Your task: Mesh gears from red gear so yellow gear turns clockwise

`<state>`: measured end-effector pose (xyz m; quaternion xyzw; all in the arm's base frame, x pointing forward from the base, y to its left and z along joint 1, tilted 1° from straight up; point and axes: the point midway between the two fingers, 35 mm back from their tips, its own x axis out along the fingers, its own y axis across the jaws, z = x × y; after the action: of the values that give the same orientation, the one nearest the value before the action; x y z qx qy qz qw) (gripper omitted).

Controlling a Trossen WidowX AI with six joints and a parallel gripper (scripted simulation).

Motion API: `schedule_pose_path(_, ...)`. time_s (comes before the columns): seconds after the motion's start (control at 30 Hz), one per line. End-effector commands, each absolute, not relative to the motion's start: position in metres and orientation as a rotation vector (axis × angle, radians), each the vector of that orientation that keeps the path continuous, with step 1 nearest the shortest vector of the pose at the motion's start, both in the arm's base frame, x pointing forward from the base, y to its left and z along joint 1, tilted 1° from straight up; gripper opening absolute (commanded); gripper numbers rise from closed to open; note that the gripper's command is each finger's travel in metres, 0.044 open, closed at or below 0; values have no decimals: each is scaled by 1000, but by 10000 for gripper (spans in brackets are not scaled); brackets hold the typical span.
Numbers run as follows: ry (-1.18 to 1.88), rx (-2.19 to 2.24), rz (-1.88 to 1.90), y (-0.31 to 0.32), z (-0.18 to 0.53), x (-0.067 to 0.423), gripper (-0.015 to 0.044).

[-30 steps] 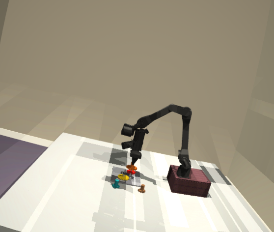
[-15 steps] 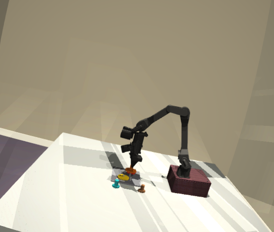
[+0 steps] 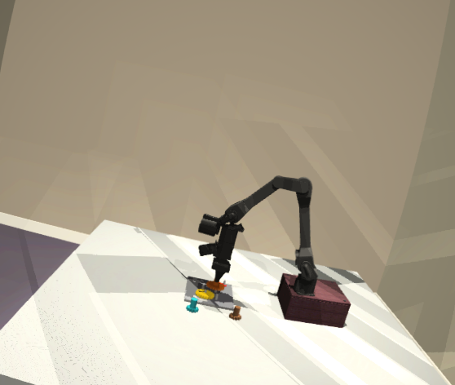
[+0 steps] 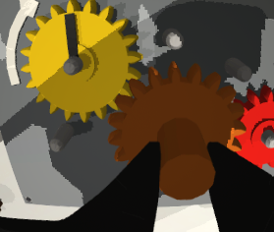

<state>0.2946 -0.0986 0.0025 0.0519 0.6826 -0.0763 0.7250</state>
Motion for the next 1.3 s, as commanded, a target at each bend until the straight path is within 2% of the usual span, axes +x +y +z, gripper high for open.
schedule_pose_path(0.0,1519,162,-207,-97,-8,290,0)
schedule_pose_path(0.43,1518,174,-219,-98,-7,291,0)
schedule_pose_path(0.9,1531,-36,-17,-98,1,289,0)
schedule_pose_path(1.27,1530,3,-54,-98,-6,291,0)
